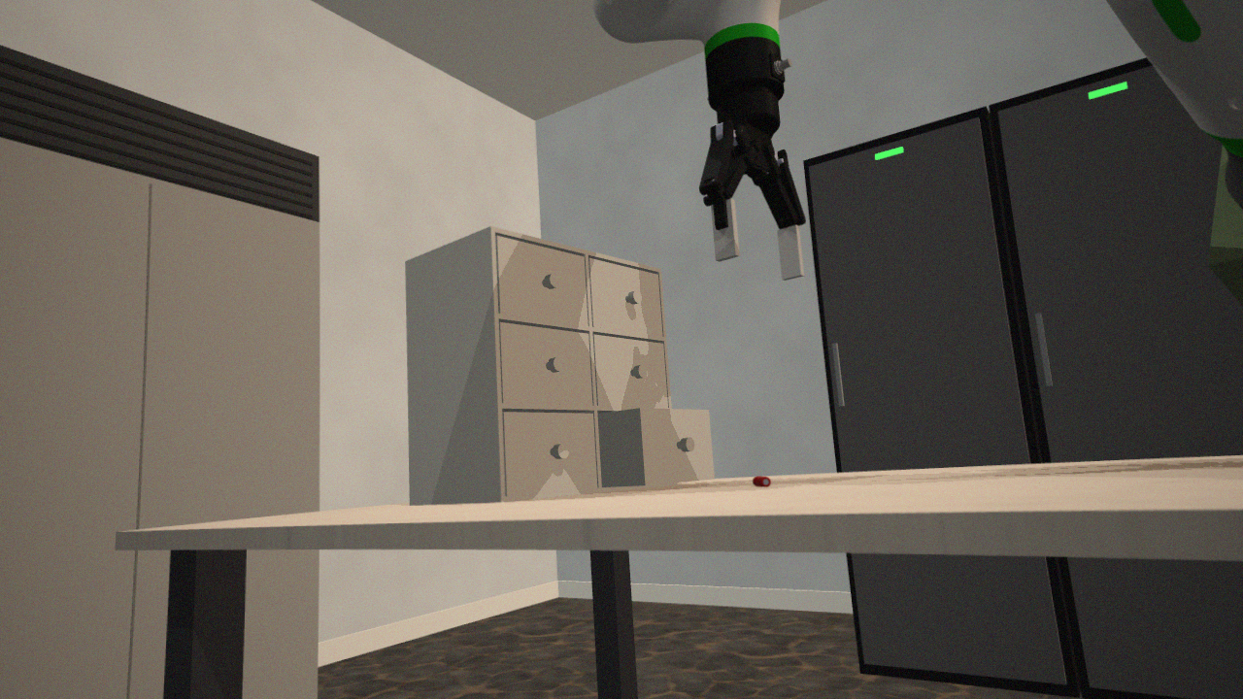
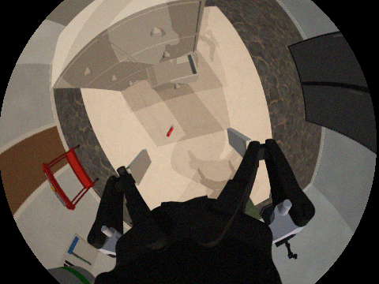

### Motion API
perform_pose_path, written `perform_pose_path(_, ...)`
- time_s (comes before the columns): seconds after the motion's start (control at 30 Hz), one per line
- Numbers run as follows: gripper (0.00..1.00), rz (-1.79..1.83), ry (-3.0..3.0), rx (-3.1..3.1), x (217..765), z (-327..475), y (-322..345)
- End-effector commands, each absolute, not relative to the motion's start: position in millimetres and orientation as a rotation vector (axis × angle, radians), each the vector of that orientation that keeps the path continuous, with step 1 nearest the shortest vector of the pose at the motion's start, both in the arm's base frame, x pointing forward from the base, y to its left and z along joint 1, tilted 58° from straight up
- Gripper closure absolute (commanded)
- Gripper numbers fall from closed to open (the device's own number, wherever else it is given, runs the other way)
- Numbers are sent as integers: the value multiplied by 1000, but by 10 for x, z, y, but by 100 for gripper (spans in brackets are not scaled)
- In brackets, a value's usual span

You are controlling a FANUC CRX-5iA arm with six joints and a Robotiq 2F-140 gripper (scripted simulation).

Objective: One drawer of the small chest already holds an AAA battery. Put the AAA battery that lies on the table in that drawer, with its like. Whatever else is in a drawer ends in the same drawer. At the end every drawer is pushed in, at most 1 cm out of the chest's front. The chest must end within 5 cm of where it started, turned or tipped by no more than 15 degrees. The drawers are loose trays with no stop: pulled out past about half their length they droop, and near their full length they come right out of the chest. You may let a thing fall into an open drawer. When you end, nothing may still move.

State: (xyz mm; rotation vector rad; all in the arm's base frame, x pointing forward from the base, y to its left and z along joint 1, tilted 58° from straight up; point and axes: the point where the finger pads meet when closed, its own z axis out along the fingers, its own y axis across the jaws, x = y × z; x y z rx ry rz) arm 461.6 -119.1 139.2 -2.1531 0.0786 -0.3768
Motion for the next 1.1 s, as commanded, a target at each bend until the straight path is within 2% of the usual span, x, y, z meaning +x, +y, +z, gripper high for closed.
perform_pose_path(0.0, 0, -377, 78, -2153, 4844, 1455, -1237)
perform_pose_path(0.73, 0, -473, 103, -2151, 5157, 1452, -1183)
perform_pose_path(1.07, 0, -807, 190, -2119, 5756, 1312, -896)
